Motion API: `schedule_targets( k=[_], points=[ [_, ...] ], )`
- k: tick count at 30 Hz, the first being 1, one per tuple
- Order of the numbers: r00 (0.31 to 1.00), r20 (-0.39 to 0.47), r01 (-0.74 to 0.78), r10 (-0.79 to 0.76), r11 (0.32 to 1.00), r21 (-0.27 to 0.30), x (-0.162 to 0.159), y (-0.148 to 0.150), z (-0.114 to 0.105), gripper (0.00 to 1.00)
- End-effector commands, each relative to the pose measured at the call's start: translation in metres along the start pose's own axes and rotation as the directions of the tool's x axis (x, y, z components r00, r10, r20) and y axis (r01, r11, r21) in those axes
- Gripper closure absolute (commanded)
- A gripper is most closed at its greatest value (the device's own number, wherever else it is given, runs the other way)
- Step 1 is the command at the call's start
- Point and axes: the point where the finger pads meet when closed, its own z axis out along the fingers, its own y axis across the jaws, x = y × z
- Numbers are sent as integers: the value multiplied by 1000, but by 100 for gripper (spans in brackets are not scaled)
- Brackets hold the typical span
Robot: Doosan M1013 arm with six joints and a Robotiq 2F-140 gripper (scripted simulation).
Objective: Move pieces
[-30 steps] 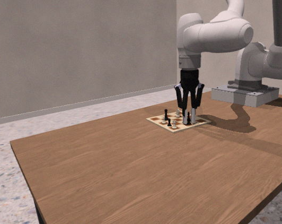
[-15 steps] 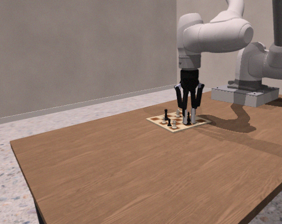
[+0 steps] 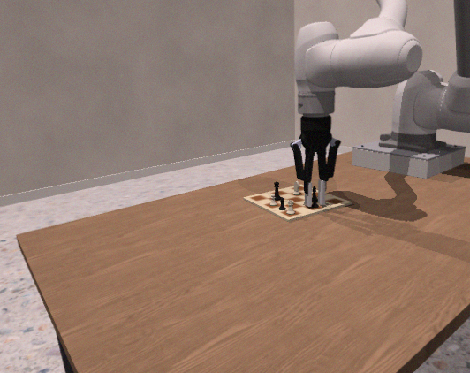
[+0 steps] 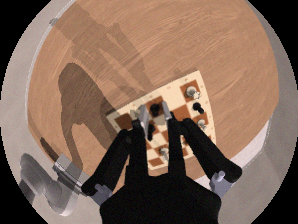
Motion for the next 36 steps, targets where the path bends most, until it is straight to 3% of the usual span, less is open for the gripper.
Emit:
schedule_targets(
  k=[1,3,4,36],
  points=[
    [1000,0,0,0,1000,0,0,0,0,80],
    [1000,0,0,0,1000,0,0,0,0,80],
    [1000,0,0,0,1000,0,0,0,0,100],
    [1000,0,0,0,1000,0,0,0,0,100]
  ],
)
